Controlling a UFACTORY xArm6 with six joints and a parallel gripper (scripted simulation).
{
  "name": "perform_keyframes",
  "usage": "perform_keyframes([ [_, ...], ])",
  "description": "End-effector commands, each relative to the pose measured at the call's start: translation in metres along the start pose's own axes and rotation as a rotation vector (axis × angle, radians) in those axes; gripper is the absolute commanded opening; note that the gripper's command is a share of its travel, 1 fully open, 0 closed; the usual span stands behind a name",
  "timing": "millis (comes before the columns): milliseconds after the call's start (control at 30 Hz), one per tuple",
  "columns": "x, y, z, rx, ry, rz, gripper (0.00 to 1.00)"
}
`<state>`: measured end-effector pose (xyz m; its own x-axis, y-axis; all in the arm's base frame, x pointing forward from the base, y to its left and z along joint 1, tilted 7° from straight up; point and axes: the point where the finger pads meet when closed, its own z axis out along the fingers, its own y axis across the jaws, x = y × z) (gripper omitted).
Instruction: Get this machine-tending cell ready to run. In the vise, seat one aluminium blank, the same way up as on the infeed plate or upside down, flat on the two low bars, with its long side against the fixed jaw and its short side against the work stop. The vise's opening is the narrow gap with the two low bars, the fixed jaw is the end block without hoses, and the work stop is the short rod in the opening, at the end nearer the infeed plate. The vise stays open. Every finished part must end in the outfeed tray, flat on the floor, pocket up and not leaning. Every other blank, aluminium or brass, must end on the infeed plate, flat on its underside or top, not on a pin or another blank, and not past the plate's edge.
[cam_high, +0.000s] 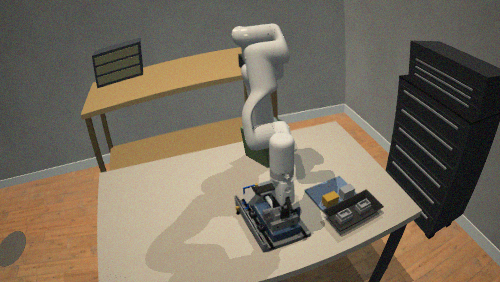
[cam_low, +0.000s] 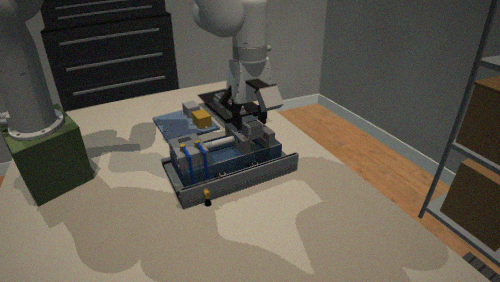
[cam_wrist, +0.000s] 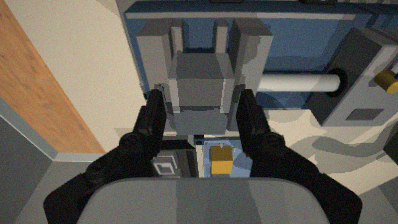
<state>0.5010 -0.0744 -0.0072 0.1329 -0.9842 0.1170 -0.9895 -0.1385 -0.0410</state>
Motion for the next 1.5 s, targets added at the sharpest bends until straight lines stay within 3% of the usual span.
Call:
perform_keyframes([
  [0, 0.0, -0.002, -0.005, 0.005, 0.001, 0.0, 0.69],
  [233, 0.0, -0.002, -0.013, 0.005, 0.001, 0.0, 0.69],
  [667, 0.0, -0.002, -0.052, 0.005, 0.001, 0.0, 0.69],
  [967, 0.0, -0.001, -0.07, 0.005, 0.001, 0.0, 0.69],
  [1400, 0.0, -0.001, -0.078, 0.005, 0.001, 0.0, 0.69],
  [1433, 0.0, -0.001, -0.078, 0.005, 0.001, 0.0, 0.0],
  [1467, 0.0, -0.001, -0.078, 0.005, 0.001, 0.0, 0.0],
])
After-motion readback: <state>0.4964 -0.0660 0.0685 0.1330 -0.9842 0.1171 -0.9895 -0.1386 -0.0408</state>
